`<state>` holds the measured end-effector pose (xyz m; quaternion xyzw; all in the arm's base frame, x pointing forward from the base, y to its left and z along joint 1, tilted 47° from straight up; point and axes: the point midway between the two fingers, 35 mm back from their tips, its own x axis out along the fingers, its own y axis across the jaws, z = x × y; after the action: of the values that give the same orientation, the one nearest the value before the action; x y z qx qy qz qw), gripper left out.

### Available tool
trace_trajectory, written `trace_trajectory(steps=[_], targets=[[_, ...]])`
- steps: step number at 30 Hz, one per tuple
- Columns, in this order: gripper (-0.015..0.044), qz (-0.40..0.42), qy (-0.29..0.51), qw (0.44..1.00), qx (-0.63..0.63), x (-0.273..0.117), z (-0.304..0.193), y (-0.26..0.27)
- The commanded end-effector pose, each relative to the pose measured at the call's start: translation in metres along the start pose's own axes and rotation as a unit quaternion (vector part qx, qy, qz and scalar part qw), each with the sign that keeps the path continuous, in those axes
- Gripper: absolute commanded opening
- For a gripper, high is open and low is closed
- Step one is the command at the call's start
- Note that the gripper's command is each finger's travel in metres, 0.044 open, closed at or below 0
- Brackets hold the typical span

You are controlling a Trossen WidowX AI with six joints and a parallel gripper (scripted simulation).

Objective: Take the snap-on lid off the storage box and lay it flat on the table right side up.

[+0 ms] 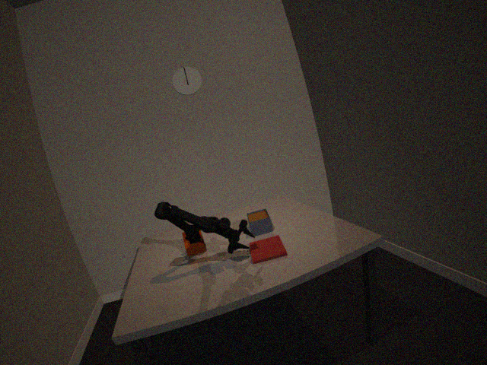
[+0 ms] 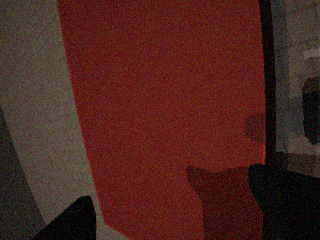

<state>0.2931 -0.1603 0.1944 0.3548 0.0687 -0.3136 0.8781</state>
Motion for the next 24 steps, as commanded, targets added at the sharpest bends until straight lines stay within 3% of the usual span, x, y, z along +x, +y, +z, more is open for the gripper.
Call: trace_trajectory(steps=[1,3,24], targets=[[0.0406,-0.001,0.002,1.000,0.001,-0.005,-0.002,-0.005],[0.0440,-0.001,0.002,1.000,0.001,-0.008,-0.002,-0.008],[0.0440,-0.002,0.002,1.000,0.000,-0.040,-0.002,-0.035]])
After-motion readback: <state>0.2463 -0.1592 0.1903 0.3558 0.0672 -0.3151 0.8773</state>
